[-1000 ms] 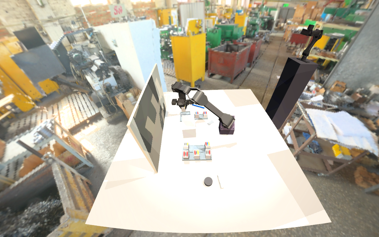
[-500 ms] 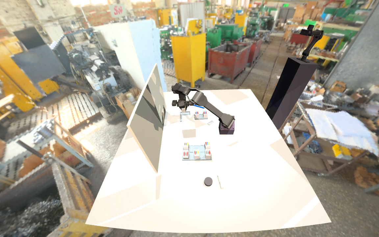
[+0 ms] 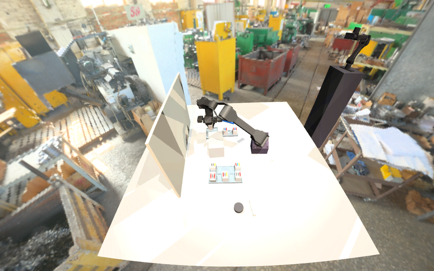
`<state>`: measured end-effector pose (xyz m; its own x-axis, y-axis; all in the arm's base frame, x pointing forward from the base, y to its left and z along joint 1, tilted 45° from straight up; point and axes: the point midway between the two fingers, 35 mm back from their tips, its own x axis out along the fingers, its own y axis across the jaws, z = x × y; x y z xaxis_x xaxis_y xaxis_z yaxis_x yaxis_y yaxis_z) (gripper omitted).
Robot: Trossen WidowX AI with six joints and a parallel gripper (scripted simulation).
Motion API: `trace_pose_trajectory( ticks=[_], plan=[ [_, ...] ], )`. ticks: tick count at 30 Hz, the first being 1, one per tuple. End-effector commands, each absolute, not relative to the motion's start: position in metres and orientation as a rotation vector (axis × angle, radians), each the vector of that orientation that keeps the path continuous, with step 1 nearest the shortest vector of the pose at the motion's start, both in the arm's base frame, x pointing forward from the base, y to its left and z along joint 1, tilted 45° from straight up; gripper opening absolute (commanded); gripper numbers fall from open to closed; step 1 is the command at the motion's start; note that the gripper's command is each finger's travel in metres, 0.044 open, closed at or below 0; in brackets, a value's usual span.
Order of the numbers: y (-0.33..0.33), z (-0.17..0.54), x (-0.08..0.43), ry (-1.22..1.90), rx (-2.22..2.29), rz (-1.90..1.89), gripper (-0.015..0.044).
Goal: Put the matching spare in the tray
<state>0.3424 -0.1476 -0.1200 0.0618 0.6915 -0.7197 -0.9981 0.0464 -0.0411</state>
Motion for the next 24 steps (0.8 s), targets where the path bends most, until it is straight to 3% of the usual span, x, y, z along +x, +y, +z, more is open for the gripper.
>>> trace_pose_trajectory(
  ticks=[1,24],
  plan=[
    [-0.144,-0.123,0.342,0.608,-0.632,1.414,0.0],
    [-0.13,-0.135,0.34,0.606,-0.63,1.415,0.0]
  ],
)
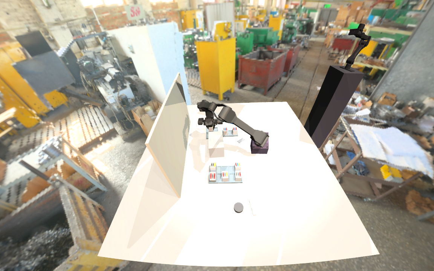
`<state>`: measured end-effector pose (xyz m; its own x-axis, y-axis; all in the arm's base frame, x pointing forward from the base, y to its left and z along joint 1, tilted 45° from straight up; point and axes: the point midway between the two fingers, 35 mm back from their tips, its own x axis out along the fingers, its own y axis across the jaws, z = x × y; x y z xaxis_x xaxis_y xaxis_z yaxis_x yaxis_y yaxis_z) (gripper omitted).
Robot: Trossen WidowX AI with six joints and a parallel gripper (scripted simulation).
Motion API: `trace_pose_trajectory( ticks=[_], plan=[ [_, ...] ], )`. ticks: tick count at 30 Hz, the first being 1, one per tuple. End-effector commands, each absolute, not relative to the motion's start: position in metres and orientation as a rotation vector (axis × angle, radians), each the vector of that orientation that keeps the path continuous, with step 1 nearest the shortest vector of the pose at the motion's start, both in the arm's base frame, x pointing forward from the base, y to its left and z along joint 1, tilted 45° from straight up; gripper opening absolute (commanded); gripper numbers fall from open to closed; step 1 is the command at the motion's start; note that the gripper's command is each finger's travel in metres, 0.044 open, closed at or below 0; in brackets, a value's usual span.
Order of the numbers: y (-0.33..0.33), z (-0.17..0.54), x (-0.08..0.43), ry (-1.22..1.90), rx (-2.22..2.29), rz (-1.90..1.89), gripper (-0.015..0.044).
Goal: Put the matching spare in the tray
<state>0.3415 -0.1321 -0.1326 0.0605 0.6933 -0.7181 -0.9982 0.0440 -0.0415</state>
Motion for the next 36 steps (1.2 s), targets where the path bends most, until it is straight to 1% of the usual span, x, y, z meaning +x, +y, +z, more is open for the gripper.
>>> trace_pose_trajectory(
  ticks=[1,21,36],
  plan=[
    [-0.129,-0.135,0.34,0.606,-0.63,1.415,0.0],
    [-0.117,-0.145,0.338,0.604,-0.629,1.416,0.0],
    [-0.12,-0.143,0.339,0.604,-0.637,1.42,0.0394]
  ],
)
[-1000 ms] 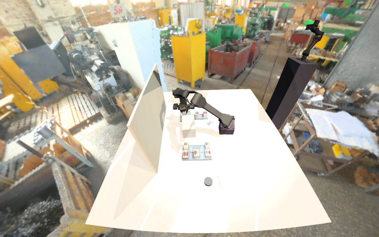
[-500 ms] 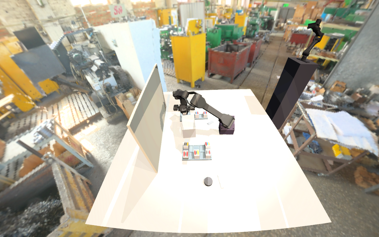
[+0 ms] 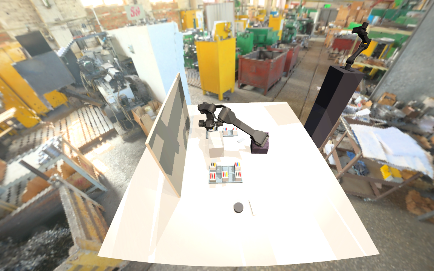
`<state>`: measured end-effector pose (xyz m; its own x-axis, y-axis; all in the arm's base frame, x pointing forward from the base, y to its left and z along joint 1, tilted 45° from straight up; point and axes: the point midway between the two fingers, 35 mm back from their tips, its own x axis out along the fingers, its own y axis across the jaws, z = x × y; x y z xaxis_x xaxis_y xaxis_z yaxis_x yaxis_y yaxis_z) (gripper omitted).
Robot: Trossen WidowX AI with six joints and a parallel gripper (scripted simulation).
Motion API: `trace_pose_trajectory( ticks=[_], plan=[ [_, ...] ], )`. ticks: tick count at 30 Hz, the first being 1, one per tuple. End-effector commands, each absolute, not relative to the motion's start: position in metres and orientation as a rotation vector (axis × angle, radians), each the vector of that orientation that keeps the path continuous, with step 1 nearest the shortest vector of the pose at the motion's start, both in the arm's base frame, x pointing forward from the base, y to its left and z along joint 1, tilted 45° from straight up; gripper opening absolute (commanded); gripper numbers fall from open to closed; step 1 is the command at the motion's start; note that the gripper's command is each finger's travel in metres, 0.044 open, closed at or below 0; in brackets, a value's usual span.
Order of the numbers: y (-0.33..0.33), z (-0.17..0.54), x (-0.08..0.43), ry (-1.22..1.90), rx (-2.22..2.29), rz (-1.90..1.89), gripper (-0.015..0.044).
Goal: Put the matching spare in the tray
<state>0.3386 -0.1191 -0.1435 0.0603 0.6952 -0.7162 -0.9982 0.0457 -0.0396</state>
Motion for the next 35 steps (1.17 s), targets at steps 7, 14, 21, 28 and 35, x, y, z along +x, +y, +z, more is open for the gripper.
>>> trace_pose_trajectory(
  ticks=[7,14,21,28,35],
  plan=[
    [-0.152,-0.114,0.34,0.608,-0.636,1.417,0.044],
    [-0.194,-0.067,0.331,0.608,-0.631,1.416,0.044],
    [-0.193,-0.071,0.332,0.61,-0.633,1.398,0.044],
    [-0.193,-0.071,0.332,0.61,-0.633,1.398,0.044],
    [-0.193,-0.071,0.332,0.61,-0.633,1.398,0.044]
  ],
)
